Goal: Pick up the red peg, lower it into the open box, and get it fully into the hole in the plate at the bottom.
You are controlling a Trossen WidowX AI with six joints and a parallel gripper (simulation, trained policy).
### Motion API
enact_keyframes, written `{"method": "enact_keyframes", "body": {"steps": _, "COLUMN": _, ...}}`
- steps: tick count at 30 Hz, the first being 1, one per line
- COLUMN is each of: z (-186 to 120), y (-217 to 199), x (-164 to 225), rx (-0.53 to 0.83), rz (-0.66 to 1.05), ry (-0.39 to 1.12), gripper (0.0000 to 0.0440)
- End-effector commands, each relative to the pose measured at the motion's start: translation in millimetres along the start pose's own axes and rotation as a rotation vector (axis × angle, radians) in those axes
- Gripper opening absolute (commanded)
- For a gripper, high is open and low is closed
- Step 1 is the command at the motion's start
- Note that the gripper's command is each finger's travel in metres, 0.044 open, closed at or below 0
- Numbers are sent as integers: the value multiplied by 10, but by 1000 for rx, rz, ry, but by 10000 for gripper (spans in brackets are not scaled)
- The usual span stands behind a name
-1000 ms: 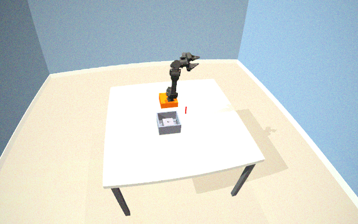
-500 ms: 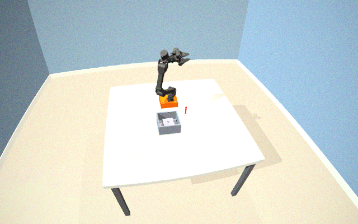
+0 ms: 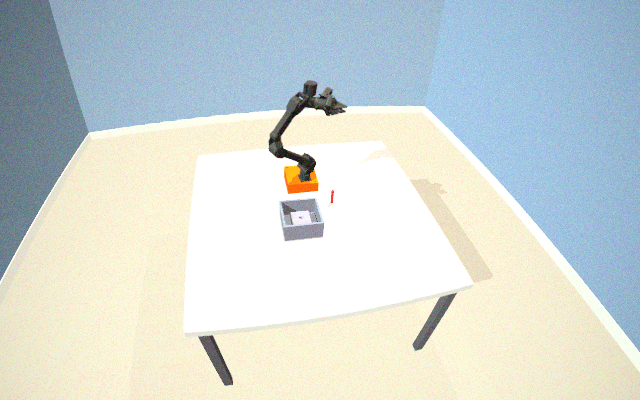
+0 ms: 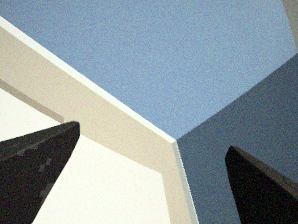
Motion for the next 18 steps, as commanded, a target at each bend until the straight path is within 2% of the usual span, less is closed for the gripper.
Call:
{"method": "enact_keyframes", "body": {"steps": 1, "z": 160, "y": 203, "x": 111, "rx": -14, "rz": 47, "ry": 104, "gripper": 440}}
{"method": "enact_keyframes", "body": {"steps": 9, "z": 423, "y": 496, "x": 435, "rx": -17, "rz": 267, "ry": 316, "gripper": 440}}
{"method": "enact_keyframes", "body": {"steps": 18, "z": 609, "y": 677, "x": 831, "rx": 39, "rz": 507, "ry": 536, "gripper": 440}}
Point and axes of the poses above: the point midway between the two fingers, 35 mm back from their tips, its own z axis out along the fingers, its own y axis across the jaws, x = y × z, the point moved 2 cm from there along -z, back along the fingers, and after that the axes turned 4 degrees about z, right-handed, at the moved point
